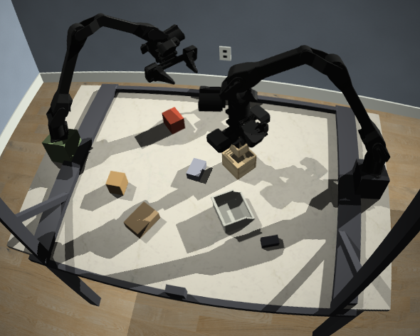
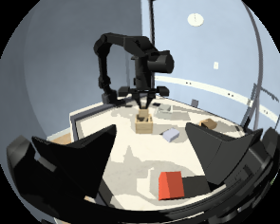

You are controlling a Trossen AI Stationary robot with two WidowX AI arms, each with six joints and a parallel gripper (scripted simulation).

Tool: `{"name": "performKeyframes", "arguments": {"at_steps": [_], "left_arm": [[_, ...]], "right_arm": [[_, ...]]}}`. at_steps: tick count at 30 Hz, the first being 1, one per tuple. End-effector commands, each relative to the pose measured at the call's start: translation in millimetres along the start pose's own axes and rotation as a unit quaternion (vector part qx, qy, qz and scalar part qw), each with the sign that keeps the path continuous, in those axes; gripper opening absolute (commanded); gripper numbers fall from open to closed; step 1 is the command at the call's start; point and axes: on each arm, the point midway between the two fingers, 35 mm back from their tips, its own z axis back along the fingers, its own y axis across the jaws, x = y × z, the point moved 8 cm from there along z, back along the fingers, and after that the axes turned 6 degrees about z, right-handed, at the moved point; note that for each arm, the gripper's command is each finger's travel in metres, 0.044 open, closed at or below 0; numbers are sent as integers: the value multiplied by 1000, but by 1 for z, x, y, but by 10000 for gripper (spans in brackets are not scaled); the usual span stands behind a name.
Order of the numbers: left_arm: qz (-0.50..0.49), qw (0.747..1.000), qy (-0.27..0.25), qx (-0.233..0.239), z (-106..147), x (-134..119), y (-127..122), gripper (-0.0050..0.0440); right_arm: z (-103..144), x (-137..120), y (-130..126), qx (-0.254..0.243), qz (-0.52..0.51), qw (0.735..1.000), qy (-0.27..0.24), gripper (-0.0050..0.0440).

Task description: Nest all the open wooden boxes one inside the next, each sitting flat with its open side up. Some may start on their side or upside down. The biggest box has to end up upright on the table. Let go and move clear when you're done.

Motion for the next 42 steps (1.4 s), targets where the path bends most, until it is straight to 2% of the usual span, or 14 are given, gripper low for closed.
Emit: {"name": "performKeyframes", "arguments": {"at_steps": [1,4,11,12,13,21,35,38,42], "left_arm": [[-13,1000,-2,4,3,8,2,400],[-13,1000,-2,4,3,8,2,400],[-13,1000,-2,4,3,8,2,400],[-13,1000,-2,4,3,8,2,400],[-13,1000,-2,4,3,8,2,400],[-13,1000,-2,4,3,8,2,400],[-13,1000,-2,4,3,8,2,400],[-13,1000,-2,4,3,8,2,400],[-13,1000,-2,4,3,8,2,400]], "right_arm": [[-3,-2,1,-3,0,1000,6,153],[2,-2,1,-9,-1,1000,12,153],[-17,-2,1,-3,0,1000,6,153],[-7,-4,0,-12,-4,1000,15,153],[-14,-1,0,-6,1,1000,8,153],[-15,-2,-2,-9,-2,1000,12,153],[-36,-1,-1,-3,0,1000,6,153],[-31,-2,-1,-8,-1,1000,12,153],[-44,-1,0,-3,0,1000,6,153]]}}
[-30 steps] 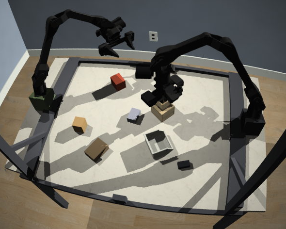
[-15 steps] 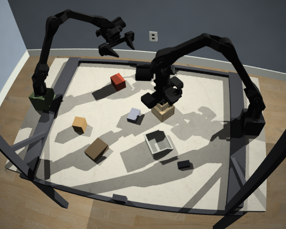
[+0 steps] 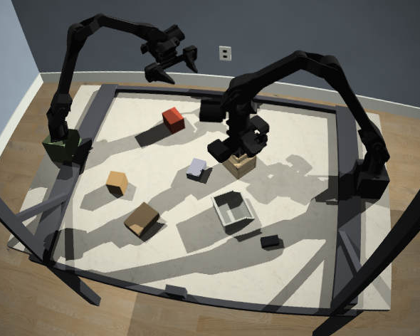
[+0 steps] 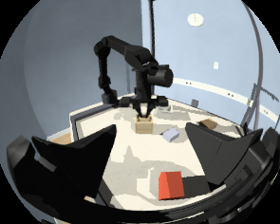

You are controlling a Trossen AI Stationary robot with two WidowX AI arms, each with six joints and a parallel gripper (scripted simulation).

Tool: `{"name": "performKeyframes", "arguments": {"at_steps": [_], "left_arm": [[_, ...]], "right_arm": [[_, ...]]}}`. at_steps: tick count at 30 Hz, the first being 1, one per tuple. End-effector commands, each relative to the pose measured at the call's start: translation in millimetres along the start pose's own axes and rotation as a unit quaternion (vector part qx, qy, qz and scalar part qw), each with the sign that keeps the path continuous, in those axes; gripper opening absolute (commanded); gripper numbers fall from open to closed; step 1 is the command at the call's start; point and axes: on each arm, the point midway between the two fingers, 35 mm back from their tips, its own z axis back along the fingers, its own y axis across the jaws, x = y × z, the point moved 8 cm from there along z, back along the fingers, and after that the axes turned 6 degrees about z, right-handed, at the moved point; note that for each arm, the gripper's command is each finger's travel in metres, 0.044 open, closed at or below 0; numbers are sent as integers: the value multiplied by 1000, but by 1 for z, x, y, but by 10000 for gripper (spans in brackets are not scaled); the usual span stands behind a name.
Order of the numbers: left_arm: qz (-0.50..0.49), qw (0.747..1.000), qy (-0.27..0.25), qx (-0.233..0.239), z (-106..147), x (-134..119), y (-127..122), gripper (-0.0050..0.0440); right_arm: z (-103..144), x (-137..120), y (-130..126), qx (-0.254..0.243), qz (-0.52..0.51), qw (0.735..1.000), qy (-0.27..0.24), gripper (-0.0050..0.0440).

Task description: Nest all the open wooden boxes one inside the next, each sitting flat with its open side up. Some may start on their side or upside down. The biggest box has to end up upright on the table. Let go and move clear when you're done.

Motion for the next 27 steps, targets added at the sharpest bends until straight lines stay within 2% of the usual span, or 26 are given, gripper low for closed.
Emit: {"name": "performKeyframes", "arguments": {"at_steps": [1,7,18,21,27], "left_arm": [[-13,1000,-2,4,3,8,2,400],[-13,1000,-2,4,3,8,2,400],[-13,1000,-2,4,3,8,2,400],[-13,1000,-2,4,3,8,2,400],[-13,1000,-2,4,3,8,2,400]], "right_arm": [[-4,-2,1,-2,0,1000,4,153],[-14,-2,1,-2,0,1000,4,153],[-12,-5,0,-8,-1,1000,11,153],[-9,-5,0,-9,-3,1000,11,81],[-8,-4,1,-9,-4,1000,11,41]]}}
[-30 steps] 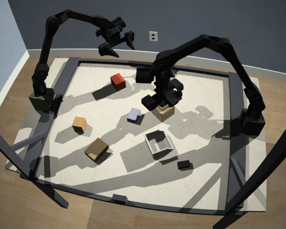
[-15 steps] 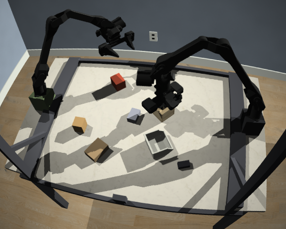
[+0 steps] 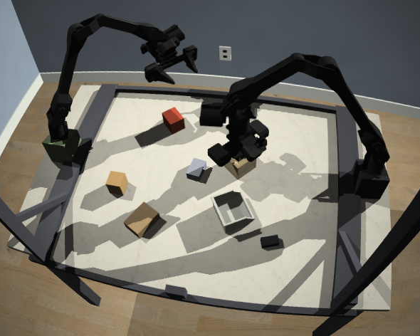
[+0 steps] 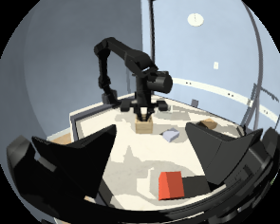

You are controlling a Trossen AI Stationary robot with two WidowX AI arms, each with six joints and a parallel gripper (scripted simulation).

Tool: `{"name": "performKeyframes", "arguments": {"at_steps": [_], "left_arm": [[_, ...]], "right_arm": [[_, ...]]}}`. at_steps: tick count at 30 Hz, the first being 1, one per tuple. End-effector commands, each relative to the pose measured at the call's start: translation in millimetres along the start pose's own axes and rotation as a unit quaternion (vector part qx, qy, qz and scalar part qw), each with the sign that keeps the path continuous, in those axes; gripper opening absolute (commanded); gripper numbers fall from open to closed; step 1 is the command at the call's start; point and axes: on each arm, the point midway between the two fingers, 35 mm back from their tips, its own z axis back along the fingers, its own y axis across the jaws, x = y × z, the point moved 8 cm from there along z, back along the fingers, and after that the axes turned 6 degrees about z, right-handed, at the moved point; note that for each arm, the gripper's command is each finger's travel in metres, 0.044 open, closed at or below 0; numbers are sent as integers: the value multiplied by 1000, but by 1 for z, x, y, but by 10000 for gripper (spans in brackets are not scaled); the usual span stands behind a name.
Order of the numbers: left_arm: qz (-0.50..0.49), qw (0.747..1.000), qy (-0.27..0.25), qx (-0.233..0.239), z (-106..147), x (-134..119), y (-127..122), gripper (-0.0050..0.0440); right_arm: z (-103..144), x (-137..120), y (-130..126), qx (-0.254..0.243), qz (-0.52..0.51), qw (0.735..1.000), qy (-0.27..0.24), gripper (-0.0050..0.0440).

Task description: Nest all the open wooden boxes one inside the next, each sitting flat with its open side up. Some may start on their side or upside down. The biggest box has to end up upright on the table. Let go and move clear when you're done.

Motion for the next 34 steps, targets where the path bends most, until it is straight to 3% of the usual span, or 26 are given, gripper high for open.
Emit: {"name": "performKeyframes", "arguments": {"at_steps": [1,8,14,21,28,34], "left_arm": [[-13,1000,-2,4,3,8,2,400],[-13,1000,-2,4,3,8,2,400],[-13,1000,-2,4,3,8,2,400],[-13,1000,-2,4,3,8,2,400],[-13,1000,-2,4,3,8,2,400],[-13,1000,-2,4,3,8,2,400]], "right_arm": [[10,-4,0,-9,-4,1000,11,41],[10,-4,0,-9,-4,1000,11,1],[10,-4,0,-9,-4,1000,11,0],[25,-7,0,-19,-96,995,19,0],[38,-7,-1,-22,-289,957,16,-3],[46,-7,-1,-24,-424,905,13,-13]]}}
